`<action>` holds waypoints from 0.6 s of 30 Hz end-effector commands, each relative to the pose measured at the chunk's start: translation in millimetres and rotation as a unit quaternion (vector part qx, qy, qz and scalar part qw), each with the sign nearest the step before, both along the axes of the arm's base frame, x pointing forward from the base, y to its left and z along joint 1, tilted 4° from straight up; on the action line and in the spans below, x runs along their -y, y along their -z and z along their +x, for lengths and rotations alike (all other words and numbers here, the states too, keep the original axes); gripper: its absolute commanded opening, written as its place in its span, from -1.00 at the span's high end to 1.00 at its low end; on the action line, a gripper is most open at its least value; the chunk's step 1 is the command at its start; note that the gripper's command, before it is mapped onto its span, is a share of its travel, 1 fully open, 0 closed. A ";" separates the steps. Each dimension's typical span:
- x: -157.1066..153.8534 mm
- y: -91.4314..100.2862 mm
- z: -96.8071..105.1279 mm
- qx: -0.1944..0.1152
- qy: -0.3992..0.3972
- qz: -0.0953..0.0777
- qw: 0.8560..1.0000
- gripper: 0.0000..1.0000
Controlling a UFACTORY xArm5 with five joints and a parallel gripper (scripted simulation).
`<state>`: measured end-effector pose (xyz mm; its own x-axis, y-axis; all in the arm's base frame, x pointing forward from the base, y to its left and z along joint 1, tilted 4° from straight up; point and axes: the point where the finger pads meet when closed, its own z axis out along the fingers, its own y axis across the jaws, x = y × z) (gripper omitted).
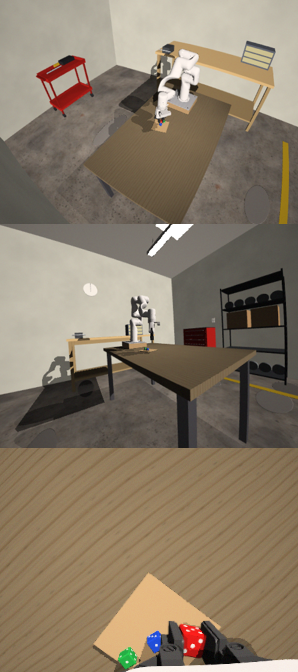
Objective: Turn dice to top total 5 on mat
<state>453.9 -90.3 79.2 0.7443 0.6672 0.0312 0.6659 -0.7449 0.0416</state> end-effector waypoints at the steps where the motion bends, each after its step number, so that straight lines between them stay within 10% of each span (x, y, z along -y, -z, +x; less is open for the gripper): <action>1: 5.0 -1.4 1.1 0.002 0.082 0.004 0.997 0.69; 18: 20.1 -1.5 0.0 0.004 0.324 0.016 0.946 0.69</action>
